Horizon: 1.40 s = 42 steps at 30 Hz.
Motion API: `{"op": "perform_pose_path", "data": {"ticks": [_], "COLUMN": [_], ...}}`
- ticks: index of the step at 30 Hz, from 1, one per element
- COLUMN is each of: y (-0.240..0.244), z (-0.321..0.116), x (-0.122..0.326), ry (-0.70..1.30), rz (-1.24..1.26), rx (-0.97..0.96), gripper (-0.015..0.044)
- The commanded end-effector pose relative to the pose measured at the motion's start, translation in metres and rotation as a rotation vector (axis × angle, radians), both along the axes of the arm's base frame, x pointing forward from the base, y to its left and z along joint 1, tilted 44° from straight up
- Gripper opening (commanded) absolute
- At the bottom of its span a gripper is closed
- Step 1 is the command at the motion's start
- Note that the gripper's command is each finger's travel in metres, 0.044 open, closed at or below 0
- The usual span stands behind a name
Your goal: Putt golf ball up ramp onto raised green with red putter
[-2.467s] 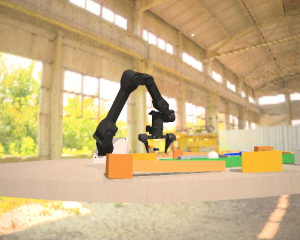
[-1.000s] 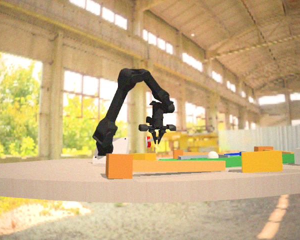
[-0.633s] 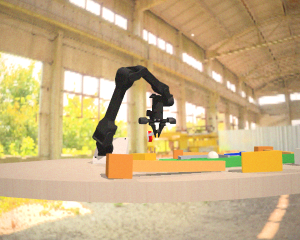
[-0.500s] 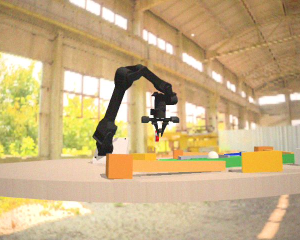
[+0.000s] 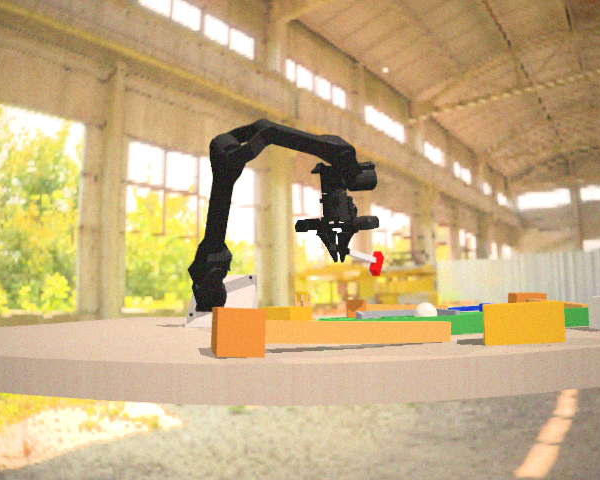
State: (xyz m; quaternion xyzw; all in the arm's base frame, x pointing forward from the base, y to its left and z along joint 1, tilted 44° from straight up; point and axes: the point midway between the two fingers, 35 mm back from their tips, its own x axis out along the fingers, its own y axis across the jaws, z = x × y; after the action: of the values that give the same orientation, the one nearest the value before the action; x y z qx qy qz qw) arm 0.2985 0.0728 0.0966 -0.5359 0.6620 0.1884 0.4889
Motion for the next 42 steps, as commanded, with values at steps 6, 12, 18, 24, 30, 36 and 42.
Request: {"op": "perform_pose_path", "data": {"ticks": [6,12,18,24,30,36,42], "y": [-0.059,-0.099,-0.137,-0.163,-0.166,-0.182,-0.191], "z": [0.062,0.101,0.138,0.164,0.161,0.145,0.136], "x": [0.0,-0.013,-0.036,-0.059,-0.058,-0.057,-0.057], "ry": [-0.222,-0.367,-0.515,-0.628,-0.632,-0.651,-0.66], "rz": [-0.269,-0.45,-0.63,-0.762,-0.777,-0.855,-0.893], "rx": [-0.031,-0.065,-0.106,-0.142,-0.144,-0.158,-0.165], "gripper": [0.0,0.0,0.0,0.0,0.0,0.0,0.0]}}
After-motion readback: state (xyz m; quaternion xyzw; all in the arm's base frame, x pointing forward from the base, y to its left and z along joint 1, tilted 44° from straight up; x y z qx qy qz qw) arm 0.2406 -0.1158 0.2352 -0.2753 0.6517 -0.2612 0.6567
